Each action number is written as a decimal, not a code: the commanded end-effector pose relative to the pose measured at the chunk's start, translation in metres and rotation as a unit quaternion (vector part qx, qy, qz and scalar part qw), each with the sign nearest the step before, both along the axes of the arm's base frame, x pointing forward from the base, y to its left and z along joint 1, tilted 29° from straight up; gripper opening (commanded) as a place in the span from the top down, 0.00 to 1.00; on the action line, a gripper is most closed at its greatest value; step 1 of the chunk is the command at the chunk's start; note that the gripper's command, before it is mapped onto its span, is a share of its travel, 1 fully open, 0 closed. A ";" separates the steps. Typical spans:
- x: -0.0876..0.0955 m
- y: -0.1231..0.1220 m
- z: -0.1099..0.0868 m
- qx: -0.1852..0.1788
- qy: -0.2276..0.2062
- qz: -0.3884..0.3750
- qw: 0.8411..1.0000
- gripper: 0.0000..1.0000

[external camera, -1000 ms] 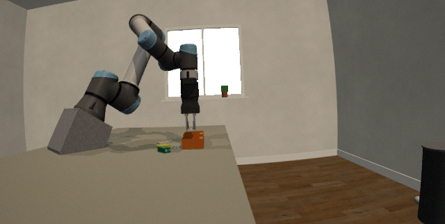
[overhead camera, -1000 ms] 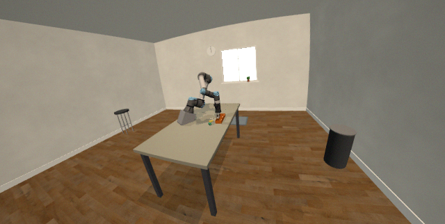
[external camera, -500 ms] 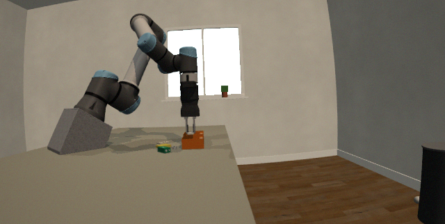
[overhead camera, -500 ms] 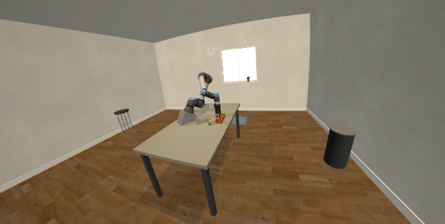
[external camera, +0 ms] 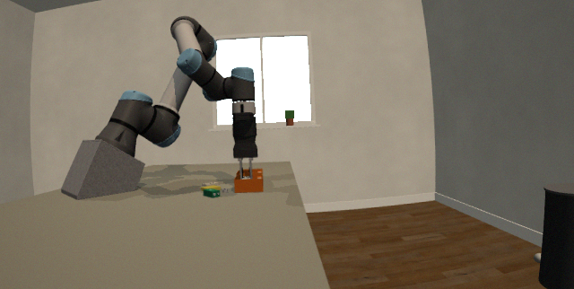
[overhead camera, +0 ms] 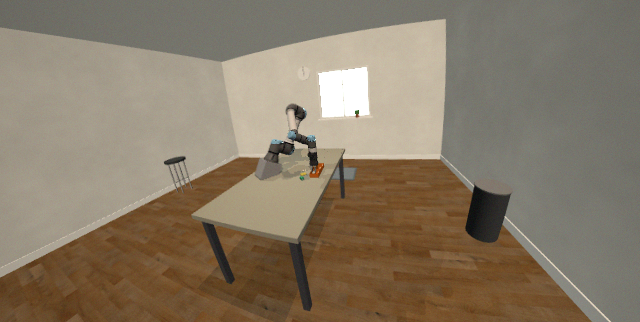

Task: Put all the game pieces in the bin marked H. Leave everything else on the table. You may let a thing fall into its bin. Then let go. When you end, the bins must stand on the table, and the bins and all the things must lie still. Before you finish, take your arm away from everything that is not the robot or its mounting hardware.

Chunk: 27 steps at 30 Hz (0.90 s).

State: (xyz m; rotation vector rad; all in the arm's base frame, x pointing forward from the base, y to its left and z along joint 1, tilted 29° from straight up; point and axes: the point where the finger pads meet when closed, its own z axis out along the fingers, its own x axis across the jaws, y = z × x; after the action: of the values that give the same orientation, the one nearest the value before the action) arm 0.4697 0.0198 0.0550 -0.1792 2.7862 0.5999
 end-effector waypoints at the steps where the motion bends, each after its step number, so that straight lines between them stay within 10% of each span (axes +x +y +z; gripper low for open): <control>1: 0.001 0.000 0.000 -0.001 -0.001 0.000 1.000 0.51; 9: 0.000 0.000 0.000 0.000 -0.001 0.000 1.000 0.51; 10: 0.000 0.000 0.000 0.000 -0.001 0.000 1.000 0.35; 27: 0.001 0.000 0.000 -0.001 -0.001 0.000 1.000 0.35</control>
State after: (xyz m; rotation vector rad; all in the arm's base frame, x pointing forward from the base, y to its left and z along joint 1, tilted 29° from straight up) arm 0.4699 0.0197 0.0544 -0.1791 2.7856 0.5988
